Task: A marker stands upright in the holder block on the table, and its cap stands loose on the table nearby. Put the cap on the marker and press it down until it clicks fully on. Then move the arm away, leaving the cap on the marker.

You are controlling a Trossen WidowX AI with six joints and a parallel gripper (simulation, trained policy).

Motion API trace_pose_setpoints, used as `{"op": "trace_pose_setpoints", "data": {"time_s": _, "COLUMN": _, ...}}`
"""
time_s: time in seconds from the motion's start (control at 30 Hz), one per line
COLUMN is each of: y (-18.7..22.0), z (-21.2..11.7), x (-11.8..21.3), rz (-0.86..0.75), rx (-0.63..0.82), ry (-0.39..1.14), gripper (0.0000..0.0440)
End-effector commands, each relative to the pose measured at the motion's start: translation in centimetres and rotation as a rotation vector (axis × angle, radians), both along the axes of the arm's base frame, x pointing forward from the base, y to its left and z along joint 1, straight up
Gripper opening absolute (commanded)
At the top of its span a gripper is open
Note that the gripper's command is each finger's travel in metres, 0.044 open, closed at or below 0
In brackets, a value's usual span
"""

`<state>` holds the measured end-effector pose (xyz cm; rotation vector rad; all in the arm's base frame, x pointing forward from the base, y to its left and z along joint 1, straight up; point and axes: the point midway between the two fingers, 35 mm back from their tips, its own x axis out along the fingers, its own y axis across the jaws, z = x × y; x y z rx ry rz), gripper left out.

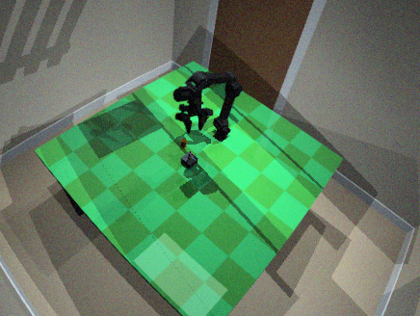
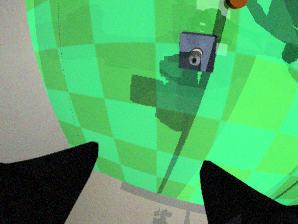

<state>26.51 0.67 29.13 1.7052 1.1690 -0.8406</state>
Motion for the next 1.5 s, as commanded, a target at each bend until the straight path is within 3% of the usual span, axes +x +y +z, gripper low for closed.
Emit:
{"op": "trace_pose_setpoints", "data": {"time_s": 0.0, "y": -1.0, "z": -0.9, "x": 0.2, "rz": 0.002, "rx": -0.019, "ry": 0.024, "gripper": 0.0326}}
{"op": "trace_pose_setpoints", "data": {"time_s": 1.47, "y": -8.1, "z": -7.7, "x": -0.6, "rz": 0.030, "rx": -0.162, "ry": 0.242, "gripper": 0.0319}}
